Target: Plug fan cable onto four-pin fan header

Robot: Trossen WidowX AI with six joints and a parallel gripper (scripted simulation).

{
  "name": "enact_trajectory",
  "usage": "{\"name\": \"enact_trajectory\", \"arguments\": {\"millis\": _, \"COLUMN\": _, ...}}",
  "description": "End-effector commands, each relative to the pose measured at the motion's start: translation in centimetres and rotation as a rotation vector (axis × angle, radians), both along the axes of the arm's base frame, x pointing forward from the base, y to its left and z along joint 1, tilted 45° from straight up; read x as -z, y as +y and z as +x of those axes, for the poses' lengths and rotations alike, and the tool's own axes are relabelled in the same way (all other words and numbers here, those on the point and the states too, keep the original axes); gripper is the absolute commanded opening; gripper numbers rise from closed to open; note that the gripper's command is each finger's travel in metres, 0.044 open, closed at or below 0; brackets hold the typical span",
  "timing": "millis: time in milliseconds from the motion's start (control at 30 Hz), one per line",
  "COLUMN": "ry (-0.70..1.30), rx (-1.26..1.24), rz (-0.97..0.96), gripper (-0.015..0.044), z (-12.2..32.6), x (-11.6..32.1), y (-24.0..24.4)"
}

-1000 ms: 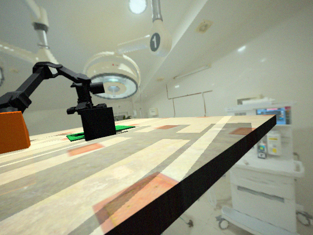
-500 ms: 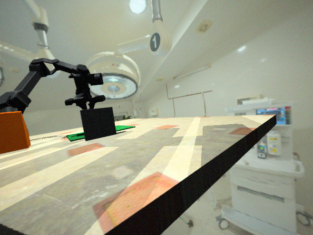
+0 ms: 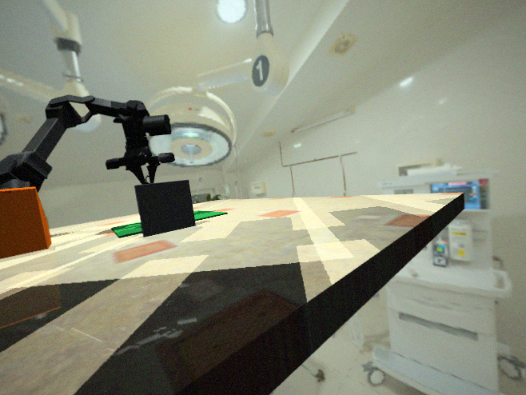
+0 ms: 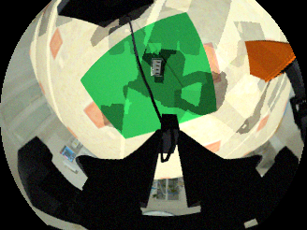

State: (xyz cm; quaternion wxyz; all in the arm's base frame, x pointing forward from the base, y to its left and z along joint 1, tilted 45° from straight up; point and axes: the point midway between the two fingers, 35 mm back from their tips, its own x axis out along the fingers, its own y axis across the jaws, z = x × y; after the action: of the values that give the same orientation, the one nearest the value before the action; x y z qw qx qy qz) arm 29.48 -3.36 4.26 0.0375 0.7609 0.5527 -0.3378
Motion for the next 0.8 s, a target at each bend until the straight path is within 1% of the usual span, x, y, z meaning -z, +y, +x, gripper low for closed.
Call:
{"name": "enact_trajectory", "arguments": {"millis": 0, "ry": -0.101, "rx": -0.077, "rz": -0.041, "gripper": 0.0000, "z": 0.32, "x": -0.40, "y": -0.12}}
{"name": "enact_trajectory", "arguments": {"millis": 767, "ry": -0.659, "rx": -0.603, "rz": -0.220, "gripper": 0.0000, "z": 0.80, "x": -0.96, "y": 0.37}}
